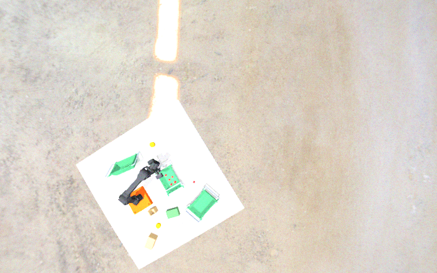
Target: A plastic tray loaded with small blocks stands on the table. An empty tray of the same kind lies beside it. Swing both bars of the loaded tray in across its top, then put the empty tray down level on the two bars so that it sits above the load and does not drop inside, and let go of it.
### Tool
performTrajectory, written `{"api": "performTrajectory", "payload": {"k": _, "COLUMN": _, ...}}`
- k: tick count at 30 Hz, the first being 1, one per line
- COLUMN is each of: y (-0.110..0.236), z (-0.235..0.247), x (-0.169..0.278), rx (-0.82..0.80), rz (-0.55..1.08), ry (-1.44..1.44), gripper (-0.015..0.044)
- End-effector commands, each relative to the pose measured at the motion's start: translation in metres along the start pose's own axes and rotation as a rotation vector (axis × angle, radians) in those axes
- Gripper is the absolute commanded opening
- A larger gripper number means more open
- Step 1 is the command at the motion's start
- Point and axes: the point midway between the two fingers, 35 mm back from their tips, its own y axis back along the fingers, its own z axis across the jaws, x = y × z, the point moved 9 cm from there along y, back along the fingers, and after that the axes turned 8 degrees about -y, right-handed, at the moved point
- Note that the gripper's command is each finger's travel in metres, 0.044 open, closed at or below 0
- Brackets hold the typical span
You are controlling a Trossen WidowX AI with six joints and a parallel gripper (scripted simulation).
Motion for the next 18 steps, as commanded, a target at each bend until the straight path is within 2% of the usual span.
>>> {"api": "performTrajectory", "payload": {"k": 1, "y": -0.006, "z": 0.001, "x": 0.0, "rx": -0.008, "rz": -0.003, "ry": 0.012, "gripper": 0.0087}}
{"api": "performTrajectory", "payload": {"k": 18, "y": -0.062, "z": 0.001, "x": -0.001, "rx": -0.008, "rz": -0.003, "ry": 0.012, "gripper": 0.0087}}
